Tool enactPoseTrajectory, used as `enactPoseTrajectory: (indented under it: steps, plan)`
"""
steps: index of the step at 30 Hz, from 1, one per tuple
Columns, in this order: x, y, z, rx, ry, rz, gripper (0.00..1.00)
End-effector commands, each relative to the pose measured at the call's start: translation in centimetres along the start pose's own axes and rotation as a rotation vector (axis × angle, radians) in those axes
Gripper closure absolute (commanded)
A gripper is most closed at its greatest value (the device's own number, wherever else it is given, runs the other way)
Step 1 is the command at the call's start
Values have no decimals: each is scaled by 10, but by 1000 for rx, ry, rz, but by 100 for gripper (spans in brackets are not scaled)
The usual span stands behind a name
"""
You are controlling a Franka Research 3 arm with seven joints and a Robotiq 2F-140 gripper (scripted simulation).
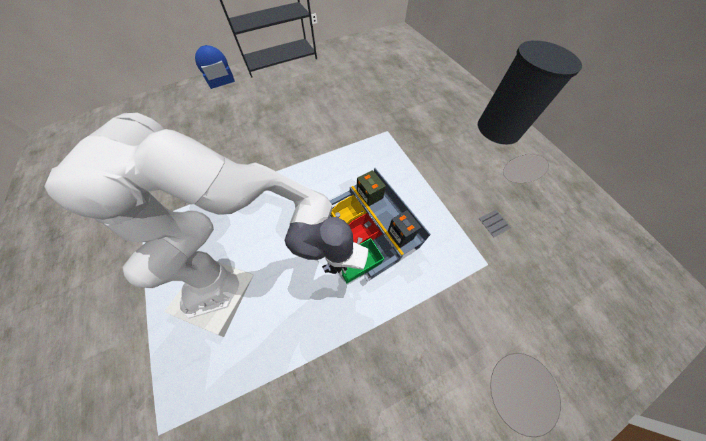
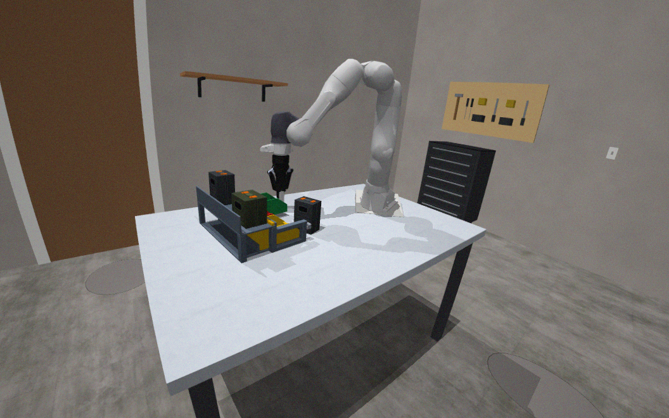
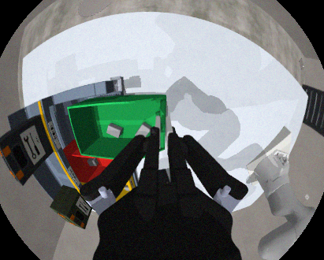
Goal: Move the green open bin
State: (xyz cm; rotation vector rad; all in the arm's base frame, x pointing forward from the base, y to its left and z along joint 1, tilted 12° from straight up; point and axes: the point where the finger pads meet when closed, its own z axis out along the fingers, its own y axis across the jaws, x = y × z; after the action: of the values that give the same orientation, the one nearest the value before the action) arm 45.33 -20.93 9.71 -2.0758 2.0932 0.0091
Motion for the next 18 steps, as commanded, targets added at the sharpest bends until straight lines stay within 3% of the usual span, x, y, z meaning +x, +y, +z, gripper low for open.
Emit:
enactPoseTrajectory:
  steps: [1,5,10,18]
  plan:
    - [3,-2,-3,16,4,-30,100]
    - [3,-2,-3,16,4,-30,100]
    - [3,30,-2,16,4,-30,100]
    - [3,30,-2,16,4,-30,100]
